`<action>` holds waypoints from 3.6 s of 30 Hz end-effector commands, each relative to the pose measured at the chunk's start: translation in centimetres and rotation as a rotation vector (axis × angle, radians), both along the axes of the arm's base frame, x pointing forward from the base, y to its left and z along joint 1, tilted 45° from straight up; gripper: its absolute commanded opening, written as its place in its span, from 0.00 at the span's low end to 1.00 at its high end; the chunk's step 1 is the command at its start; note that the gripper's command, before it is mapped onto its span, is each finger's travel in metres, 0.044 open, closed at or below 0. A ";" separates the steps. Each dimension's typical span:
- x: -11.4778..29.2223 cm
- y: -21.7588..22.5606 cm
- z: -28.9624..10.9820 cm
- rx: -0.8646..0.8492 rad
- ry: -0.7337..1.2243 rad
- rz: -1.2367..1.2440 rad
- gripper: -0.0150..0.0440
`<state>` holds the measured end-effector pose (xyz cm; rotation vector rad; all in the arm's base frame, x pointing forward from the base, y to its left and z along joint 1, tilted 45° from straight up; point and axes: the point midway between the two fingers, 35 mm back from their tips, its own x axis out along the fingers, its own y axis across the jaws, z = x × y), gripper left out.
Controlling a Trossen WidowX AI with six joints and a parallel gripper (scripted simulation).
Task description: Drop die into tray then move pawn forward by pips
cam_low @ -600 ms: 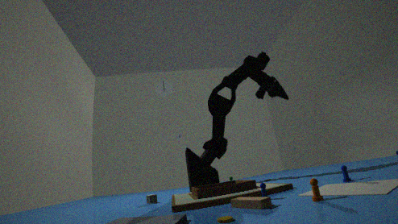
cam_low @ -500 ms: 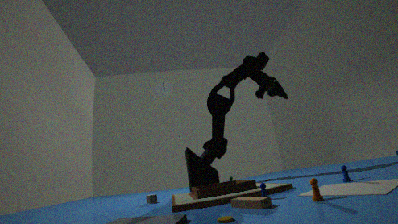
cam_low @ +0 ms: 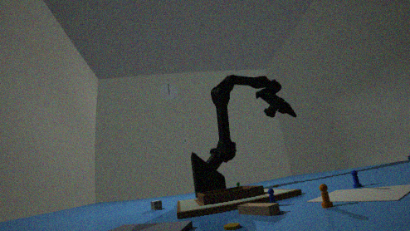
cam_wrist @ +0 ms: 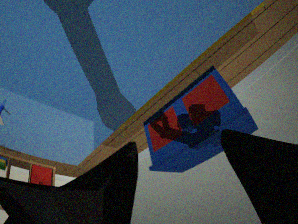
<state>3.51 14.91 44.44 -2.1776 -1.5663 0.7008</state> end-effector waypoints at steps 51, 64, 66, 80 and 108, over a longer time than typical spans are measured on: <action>24.0 -24.9 -53.8 -0.022 2.367 -1.729 0.72; 18.2 -28.6 -58.8 0.530 2.855 -1.633 0.72; 18.2 -28.5 -59.0 0.530 2.855 -1.633 0.72; 18.2 -26.1 -61.6 0.531 2.856 -1.630 0.72; 18.0 -24.2 -63.4 0.531 2.857 -1.627 0.41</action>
